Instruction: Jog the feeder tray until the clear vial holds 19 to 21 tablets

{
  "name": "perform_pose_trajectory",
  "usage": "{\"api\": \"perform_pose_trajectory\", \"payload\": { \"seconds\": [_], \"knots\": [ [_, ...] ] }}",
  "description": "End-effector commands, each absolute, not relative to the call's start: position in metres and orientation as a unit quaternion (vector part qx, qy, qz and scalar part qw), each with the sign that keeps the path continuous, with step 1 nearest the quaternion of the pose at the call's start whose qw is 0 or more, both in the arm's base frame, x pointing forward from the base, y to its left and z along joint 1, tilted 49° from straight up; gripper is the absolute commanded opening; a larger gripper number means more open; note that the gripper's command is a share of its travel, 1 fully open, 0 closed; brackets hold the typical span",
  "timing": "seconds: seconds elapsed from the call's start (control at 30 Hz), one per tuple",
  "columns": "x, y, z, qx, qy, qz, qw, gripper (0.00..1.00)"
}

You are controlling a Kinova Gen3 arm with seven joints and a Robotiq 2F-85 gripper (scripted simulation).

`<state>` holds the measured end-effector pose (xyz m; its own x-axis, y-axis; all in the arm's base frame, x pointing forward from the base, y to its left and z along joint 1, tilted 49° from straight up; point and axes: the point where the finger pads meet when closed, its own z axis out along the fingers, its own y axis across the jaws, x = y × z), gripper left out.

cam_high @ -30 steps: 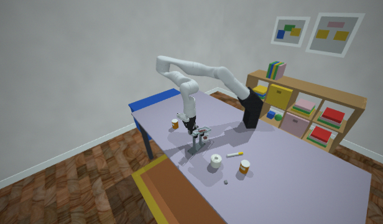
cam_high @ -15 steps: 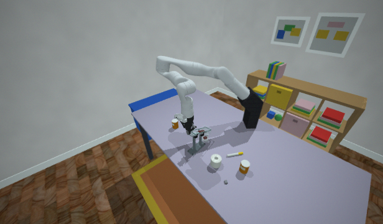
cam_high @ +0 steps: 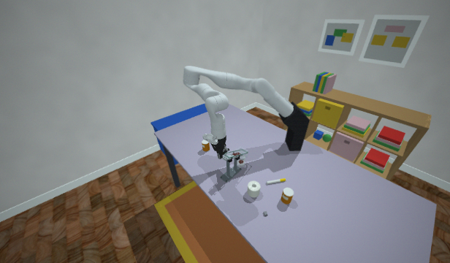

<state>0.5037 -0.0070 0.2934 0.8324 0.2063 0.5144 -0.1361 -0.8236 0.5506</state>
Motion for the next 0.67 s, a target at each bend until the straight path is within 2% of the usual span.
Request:
{"api": "perform_pose_trajectory", "payload": {
  "seconds": [0.0,0.63],
  "knots": [
    [0.503,-0.006,0.295,0.910,0.020,0.290,0.296,0.00],
    [0.492,0.006,0.309,0.910,0.020,0.290,0.296,0.00]
  ]
}}
